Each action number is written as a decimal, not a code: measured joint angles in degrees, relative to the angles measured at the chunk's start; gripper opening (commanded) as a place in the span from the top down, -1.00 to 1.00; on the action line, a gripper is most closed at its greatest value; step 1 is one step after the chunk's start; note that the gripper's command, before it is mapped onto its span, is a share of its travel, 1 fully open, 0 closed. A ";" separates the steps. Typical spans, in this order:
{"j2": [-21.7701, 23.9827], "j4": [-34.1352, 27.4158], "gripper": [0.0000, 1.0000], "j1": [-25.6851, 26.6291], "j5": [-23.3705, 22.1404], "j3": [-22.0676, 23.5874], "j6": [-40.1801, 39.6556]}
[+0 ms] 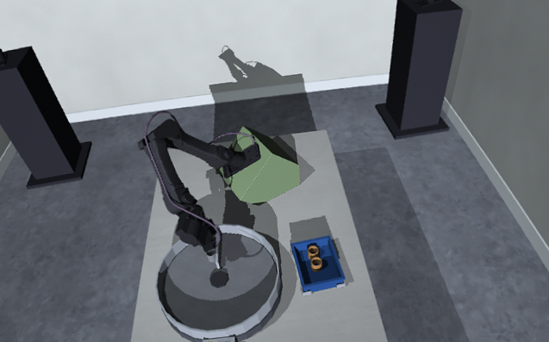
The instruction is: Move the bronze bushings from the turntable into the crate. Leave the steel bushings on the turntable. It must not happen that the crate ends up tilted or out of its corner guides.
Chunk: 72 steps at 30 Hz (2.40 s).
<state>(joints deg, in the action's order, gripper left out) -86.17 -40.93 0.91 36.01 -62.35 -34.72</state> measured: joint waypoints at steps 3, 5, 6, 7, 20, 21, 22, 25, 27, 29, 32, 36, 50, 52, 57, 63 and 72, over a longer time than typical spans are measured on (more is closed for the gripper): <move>0.00 0.00 1.00 0.02 0.00 0.00 0.00; 0.00 0.00 1.00 0.02 0.00 0.00 0.00; 0.00 0.00 1.00 0.02 0.00 0.00 0.00; 0.00 0.00 1.00 0.02 0.00 0.00 0.00; 0.00 0.00 1.00 0.02 0.00 0.00 0.00; 0.00 0.00 1.00 0.02 0.00 0.00 0.00; 0.00 0.00 1.00 0.02 0.00 0.00 0.00; 0.00 0.00 1.00 0.02 0.00 0.00 0.00; 0.00 0.00 1.00 0.02 0.00 0.00 0.00; 0.00 0.00 1.00 0.02 0.00 0.00 0.00; 0.00 0.00 1.00 0.02 0.00 0.00 0.00; 0.00 0.00 1.00 0.02 0.00 0.00 0.00; 0.33 -1.03 1.00 -0.31 0.50 0.04 1.07; 0.72 -2.10 1.00 -0.98 0.76 -0.04 1.66; 2.34 -6.75 1.00 -3.74 1.66 -2.43 3.89; 3.87 -12.85 1.00 -7.28 2.82 -6.25 7.34; 4.00 -18.62 1.00 -9.25 3.58 -8.59 10.80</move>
<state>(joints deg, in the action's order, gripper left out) -82.17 -59.55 -8.34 39.59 -70.94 -23.92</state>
